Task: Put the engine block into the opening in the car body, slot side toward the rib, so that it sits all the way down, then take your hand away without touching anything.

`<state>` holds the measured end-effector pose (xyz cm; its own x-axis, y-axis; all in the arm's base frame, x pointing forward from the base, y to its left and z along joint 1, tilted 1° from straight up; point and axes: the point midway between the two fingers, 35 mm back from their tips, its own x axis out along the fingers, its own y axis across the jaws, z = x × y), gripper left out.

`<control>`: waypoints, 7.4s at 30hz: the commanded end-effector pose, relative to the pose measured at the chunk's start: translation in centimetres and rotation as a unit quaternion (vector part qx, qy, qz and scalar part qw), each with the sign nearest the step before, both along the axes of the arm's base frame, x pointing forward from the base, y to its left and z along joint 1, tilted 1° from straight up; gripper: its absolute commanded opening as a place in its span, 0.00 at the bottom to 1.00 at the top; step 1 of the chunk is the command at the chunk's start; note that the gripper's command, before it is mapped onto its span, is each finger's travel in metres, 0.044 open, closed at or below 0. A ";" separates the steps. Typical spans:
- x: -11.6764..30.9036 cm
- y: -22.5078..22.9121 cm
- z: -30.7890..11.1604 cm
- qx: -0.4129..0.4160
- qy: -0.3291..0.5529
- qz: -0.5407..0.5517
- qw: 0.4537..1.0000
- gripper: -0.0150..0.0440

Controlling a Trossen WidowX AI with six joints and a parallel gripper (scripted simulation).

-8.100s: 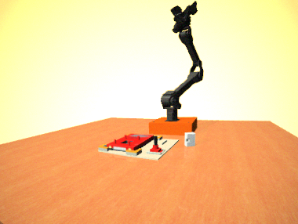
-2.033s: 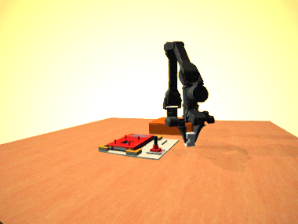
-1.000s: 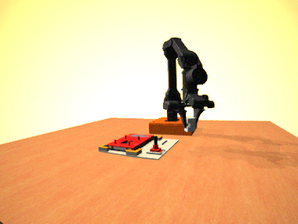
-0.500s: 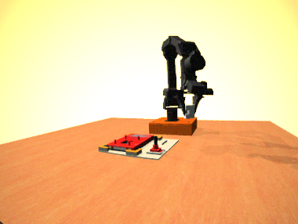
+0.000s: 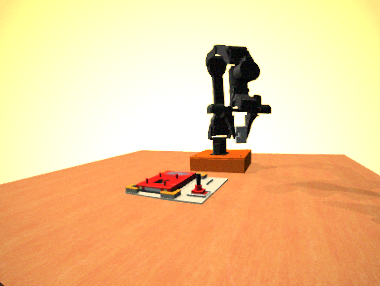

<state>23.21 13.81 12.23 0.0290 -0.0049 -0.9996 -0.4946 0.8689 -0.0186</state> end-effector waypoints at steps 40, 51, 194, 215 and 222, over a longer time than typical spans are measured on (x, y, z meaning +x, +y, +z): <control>0.0 0.0 -1.3 0.018 -0.005 -0.662 0.749 0.25; 0.0 0.0 -1.5 0.022 -0.005 -0.792 0.610 0.25; 0.7 0.2 -14.4 0.039 0.000 -0.999 0.038 0.52; 0.9 0.3 -12.5 0.030 -0.006 -0.999 0.039 1.00; 0.8 0.4 -9.8 0.029 -0.007 -0.999 0.039 1.00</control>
<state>23.98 14.12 1.35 0.0243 -0.0097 -0.9997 0.5630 -0.8262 0.0217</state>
